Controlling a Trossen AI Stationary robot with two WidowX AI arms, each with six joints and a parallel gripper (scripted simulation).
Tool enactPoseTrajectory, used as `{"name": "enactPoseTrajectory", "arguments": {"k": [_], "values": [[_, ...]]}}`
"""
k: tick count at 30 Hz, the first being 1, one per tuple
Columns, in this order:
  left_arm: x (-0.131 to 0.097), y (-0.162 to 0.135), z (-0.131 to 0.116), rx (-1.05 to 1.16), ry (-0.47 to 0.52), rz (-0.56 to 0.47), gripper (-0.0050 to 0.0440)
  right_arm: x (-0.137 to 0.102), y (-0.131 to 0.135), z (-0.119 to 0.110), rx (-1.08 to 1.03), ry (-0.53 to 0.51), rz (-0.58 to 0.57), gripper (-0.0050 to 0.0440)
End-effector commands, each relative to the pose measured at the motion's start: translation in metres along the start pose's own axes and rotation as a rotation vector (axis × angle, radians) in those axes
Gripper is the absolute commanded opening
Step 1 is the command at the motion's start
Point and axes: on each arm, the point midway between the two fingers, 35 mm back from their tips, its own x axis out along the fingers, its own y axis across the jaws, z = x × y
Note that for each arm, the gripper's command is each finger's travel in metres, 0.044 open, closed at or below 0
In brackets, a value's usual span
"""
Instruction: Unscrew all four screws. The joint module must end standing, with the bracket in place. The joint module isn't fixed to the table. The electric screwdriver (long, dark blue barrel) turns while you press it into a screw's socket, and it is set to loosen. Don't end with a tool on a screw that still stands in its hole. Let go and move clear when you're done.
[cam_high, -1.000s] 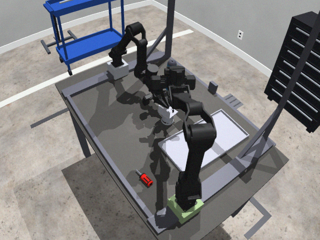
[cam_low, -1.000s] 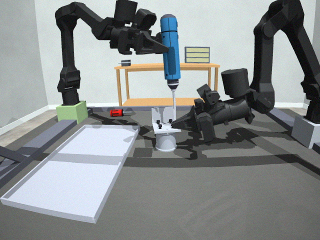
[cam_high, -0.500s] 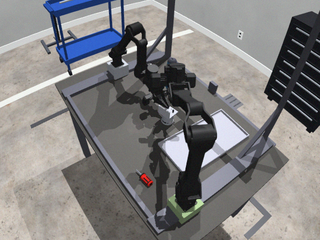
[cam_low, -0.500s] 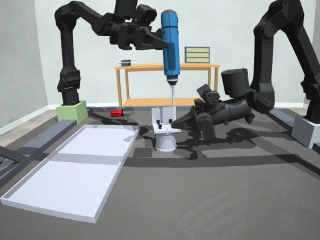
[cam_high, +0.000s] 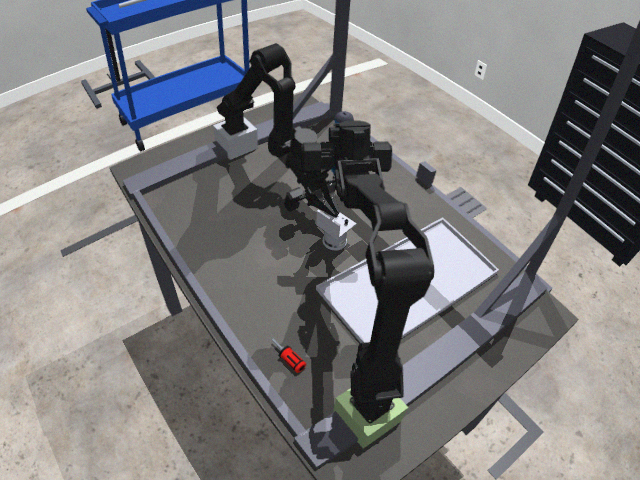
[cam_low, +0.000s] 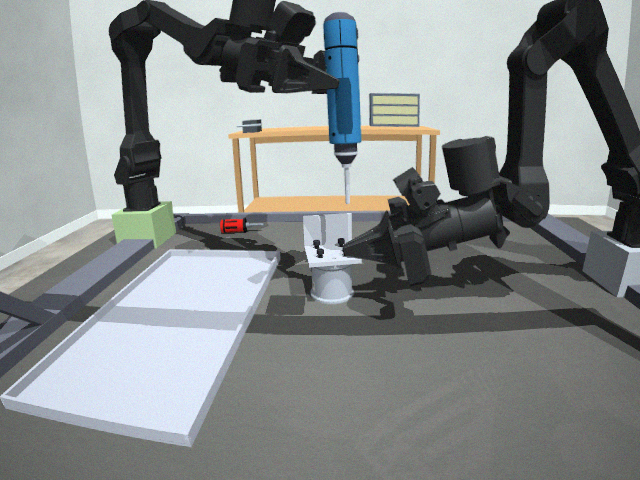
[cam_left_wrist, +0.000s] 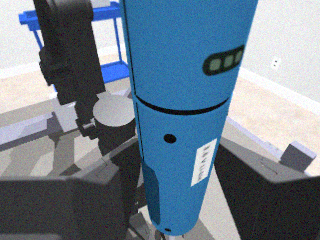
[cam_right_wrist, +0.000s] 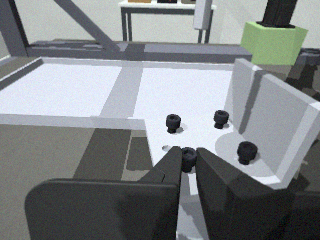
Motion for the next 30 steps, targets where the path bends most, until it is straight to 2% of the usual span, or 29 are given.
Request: {"name": "enactPoseTrajectory", "arguments": {"k": [1,4,5,9,22,26,30], "values": [[-0.014,0.002,0.045,0.004,-0.108,0.006,0.0162,0.001,0.001,0.011,0.004,-0.029,0.0,-0.005],[-0.014,0.002,0.045,0.004,-0.108,0.006,0.0162,0.001,0.001,0.011,0.004,-0.029,0.0,-0.005],[-0.013,0.002,0.038,0.004,-0.093,0.005,0.0162,0.001,0.001,0.011,0.004,-0.029,0.0,0.0024],[-0.013,0.002,0.038,0.004,-0.093,0.005,0.0162,0.001,0.001,0.011,0.004,-0.029,0.0,0.0112],[-0.013,0.002,0.038,0.004,-0.093,0.005,0.0162,-0.023,0.002,0.014,0.006,-0.035,0.0,0.0112],[-0.013,0.002,0.038,0.004,-0.093,0.005,0.0162,-0.045,0.002,0.012,0.009,-0.033,0.0,0.0112],[-0.013,0.002,0.038,0.004,-0.093,0.005,0.0162,-0.082,0.002,0.01,0.009,-0.03,0.0,0.0112]]}}
